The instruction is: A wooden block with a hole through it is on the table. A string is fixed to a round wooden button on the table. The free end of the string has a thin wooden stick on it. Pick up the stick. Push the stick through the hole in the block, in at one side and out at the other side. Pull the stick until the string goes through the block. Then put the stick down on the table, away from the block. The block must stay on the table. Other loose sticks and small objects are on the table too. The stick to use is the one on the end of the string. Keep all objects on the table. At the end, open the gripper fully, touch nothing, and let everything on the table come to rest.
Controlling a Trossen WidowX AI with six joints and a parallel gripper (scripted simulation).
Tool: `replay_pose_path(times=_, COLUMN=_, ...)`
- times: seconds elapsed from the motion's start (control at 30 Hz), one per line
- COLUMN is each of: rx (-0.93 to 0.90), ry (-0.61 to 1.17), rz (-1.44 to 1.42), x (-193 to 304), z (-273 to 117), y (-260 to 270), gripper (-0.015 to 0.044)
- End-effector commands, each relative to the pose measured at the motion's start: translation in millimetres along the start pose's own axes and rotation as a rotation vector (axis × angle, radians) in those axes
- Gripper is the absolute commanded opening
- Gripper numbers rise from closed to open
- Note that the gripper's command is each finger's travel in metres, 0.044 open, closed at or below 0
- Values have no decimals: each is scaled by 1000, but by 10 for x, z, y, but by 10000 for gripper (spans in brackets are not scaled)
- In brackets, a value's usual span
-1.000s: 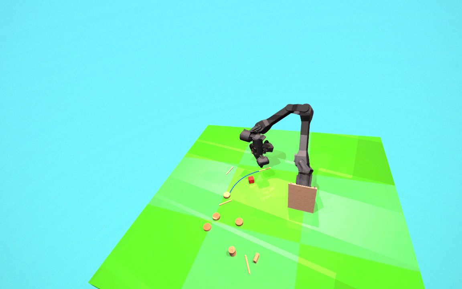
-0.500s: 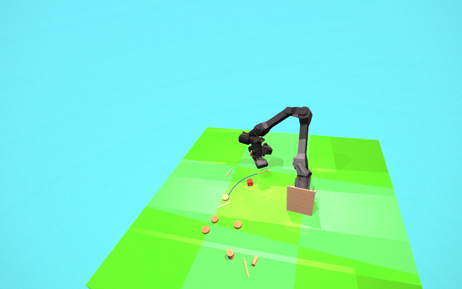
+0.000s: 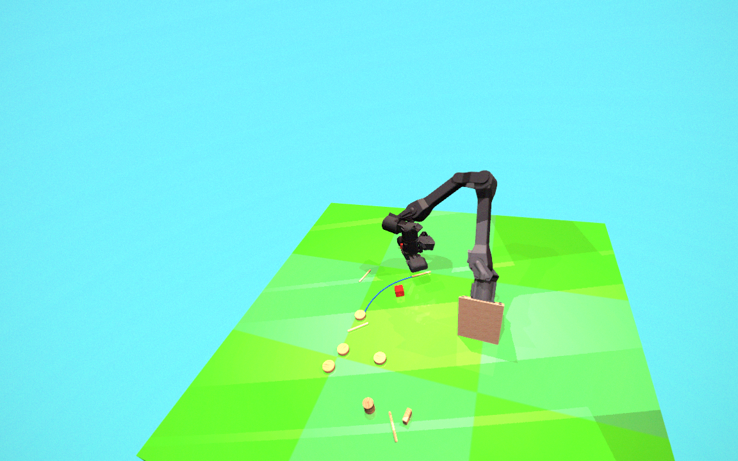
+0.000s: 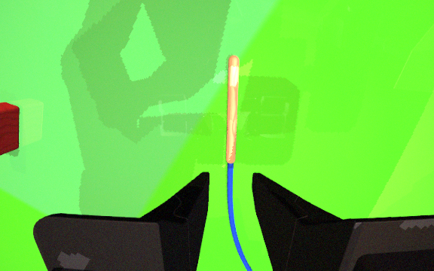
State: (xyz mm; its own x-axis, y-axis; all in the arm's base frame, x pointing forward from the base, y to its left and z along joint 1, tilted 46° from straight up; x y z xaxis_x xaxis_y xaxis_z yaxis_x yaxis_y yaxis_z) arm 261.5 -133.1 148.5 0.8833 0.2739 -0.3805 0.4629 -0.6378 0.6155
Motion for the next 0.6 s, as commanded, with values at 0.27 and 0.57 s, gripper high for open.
replay_pose_path(times=0.27, rx=5, ry=0, rz=-6, x=4, z=205, y=-17, gripper=122)
replay_pose_path(times=0.57, rx=3, ry=-1, rz=-7, x=-6, z=350, y=-21, gripper=122)
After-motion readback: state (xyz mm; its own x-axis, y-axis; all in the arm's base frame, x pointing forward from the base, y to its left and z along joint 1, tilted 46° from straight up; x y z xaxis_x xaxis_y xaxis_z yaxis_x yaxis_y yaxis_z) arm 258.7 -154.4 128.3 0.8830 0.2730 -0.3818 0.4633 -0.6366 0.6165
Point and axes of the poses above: the point midway between the two fingers, 35 mm back from their tips, its own z axis out along the fingers, its own y axis across the jaws, x = y × z, the point moved 9 cm from there along -z, back along the fingers, and after that the axes turned 2 degrees about z, right-handed, at the moved point
